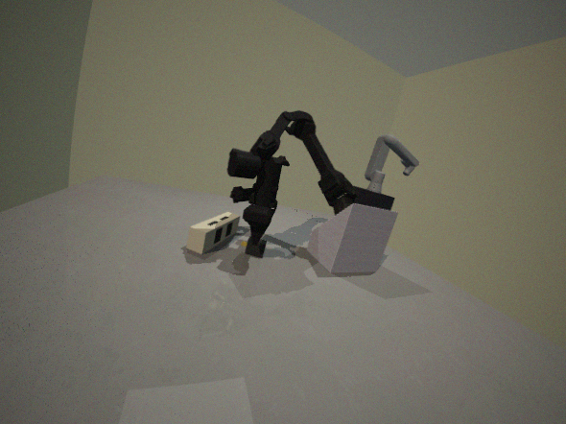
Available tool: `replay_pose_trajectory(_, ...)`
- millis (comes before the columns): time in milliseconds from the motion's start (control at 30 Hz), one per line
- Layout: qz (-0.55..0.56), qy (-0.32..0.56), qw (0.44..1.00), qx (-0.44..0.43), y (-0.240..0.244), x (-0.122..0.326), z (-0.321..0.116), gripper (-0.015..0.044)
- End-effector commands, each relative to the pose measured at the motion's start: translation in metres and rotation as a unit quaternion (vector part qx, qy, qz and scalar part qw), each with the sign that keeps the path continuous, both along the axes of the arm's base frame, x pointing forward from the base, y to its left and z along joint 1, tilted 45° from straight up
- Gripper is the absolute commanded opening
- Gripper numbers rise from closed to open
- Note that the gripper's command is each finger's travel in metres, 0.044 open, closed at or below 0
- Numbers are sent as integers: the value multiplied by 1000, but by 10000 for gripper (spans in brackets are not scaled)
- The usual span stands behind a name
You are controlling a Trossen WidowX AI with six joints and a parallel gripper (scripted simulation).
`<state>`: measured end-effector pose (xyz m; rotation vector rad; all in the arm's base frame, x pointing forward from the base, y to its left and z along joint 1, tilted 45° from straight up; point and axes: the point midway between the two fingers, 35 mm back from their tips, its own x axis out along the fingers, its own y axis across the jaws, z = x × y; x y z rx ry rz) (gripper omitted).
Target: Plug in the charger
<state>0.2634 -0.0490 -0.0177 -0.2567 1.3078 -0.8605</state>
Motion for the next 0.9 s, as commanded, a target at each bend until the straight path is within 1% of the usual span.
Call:
replay_pose_trajectory(0, 2, 8, 1000, -3, -6, -2, -8, 440)
replay_pose_trajectory(567, 1, 8, 1000, -5, -26, -1, -27, 440)
replay_pose_trajectory(800, 1, 8, 1000, -5, -28, -2, -28, 440)
replay_pose_trajectory(867, 0, 2, 1000, -2, -26, 1, -25, 387)
